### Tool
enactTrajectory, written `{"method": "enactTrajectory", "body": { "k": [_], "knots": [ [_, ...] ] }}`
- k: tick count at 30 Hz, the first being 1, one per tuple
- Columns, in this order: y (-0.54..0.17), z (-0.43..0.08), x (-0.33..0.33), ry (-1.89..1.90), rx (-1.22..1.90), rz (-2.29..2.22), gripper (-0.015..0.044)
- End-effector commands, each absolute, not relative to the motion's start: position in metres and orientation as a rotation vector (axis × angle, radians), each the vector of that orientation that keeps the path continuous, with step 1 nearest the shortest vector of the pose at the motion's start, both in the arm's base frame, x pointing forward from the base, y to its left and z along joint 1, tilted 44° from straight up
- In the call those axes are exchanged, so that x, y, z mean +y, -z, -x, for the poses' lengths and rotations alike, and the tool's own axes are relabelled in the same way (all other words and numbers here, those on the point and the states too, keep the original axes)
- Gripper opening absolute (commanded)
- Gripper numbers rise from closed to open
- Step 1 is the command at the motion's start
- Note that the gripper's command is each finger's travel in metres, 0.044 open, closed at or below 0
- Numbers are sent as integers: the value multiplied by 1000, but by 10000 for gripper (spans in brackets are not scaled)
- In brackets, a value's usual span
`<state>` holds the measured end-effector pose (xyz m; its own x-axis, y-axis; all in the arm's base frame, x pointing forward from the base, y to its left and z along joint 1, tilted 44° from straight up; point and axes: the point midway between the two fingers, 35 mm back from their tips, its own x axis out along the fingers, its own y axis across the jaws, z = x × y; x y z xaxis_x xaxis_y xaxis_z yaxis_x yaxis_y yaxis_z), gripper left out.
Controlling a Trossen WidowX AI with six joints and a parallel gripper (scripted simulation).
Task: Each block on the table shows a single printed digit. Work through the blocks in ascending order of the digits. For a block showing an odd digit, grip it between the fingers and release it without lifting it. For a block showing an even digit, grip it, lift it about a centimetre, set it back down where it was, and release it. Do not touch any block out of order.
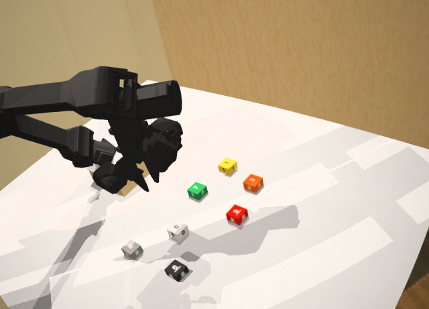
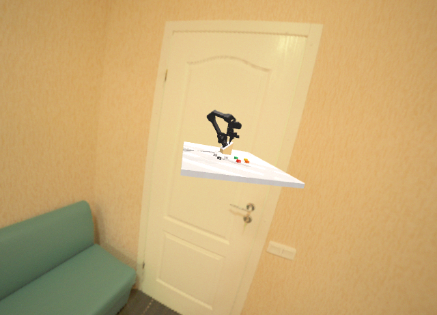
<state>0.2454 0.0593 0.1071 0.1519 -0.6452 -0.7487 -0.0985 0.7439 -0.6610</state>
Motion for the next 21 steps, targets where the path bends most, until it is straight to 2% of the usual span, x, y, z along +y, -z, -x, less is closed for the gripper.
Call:
{"method": "enactTrajectory", "body": {
  "k": [1,9,19,21],
  "knots": [
    [-150,-235,5,456,1382,691,120],
    [-158,-231,-6,463,1382,694,120],
    [-100,-243,-61,466,1379,696,383],
    [-100,-243,-61,466,1379,696,400]
  ]
}}
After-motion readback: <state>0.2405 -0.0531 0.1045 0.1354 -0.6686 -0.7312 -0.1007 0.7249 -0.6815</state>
